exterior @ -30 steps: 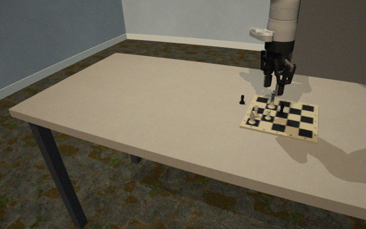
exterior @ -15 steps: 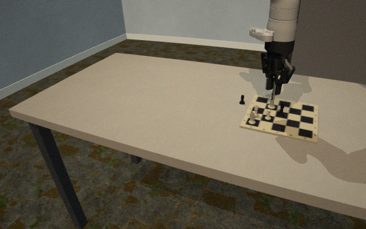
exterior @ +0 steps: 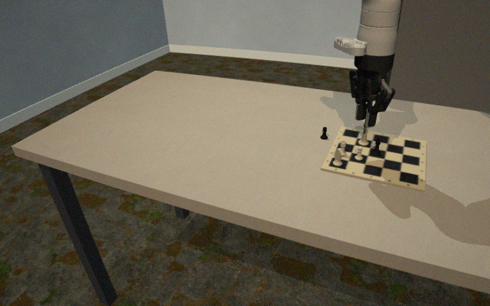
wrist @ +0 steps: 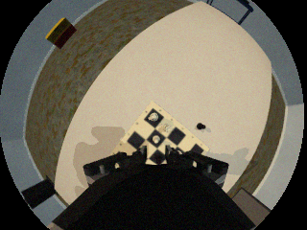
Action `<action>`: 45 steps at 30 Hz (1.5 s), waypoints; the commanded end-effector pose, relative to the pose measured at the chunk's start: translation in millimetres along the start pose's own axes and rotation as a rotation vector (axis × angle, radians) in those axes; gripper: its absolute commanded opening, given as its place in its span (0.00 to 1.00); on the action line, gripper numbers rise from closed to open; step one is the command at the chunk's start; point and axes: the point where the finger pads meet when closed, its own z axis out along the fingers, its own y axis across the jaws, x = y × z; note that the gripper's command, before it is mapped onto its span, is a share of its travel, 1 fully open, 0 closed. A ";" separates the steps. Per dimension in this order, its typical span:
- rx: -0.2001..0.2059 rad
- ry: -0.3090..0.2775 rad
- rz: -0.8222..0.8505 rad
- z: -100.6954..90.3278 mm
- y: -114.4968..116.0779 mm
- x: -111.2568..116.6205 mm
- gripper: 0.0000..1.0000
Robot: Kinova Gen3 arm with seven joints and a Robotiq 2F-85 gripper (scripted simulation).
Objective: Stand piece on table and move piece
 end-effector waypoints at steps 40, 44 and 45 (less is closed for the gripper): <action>0.000 0.001 0.000 41.2 0.2 0.9 0.34; 0.000 0.001 0.000 45.4 0.2 1.0 0.34; 0.000 0.001 0.000 46.2 0.2 1.0 0.34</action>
